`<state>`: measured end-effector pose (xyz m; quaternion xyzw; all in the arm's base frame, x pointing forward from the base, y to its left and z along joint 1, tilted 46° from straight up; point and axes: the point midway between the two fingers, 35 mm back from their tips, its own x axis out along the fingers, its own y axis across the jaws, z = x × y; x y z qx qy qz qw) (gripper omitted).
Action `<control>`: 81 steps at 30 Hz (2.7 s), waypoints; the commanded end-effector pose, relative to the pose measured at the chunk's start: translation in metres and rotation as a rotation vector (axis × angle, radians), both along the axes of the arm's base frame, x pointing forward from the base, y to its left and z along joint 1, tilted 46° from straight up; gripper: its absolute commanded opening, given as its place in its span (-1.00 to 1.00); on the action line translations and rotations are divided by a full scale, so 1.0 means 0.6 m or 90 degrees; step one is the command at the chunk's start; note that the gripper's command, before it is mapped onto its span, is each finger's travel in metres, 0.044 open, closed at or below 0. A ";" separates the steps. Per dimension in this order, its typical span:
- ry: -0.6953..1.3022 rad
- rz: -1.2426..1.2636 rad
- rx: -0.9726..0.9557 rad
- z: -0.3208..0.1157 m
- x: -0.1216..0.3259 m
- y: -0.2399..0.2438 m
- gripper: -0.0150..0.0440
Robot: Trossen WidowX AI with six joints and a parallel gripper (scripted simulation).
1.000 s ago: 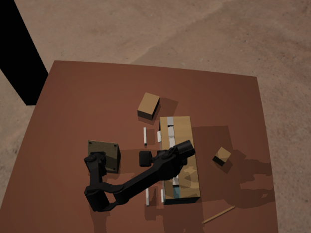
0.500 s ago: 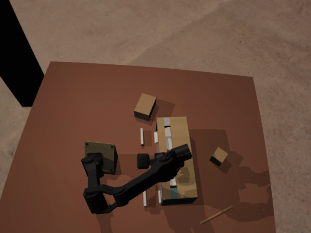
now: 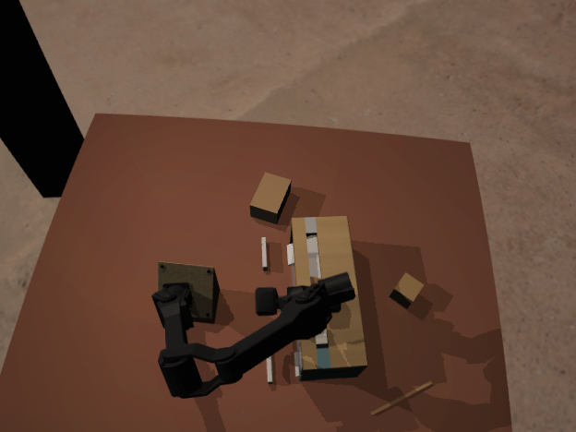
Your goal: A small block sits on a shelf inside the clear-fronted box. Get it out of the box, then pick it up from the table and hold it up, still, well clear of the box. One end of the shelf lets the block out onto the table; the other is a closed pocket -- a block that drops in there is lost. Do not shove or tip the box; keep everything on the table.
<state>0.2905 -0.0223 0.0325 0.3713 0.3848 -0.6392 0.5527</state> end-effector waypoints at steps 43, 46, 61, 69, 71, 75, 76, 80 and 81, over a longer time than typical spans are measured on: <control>-0.001 0.001 0.003 -0.122 0.000 0.123 0.86; -0.001 0.001 0.003 -0.130 0.000 0.132 0.86; -0.001 0.001 0.004 -0.166 0.000 0.169 0.86; 0.002 0.005 0.003 -0.111 0.010 0.221 0.86; 0.003 0.006 0.003 -0.095 0.010 0.236 0.86; 0.003 0.006 0.002 -0.092 0.010 0.238 0.86; -0.001 0.015 0.004 -0.098 0.011 0.236 0.86; 0.065 0.174 0.006 -0.101 0.007 0.242 0.51; 0.093 0.238 0.006 -0.103 0.005 0.244 0.47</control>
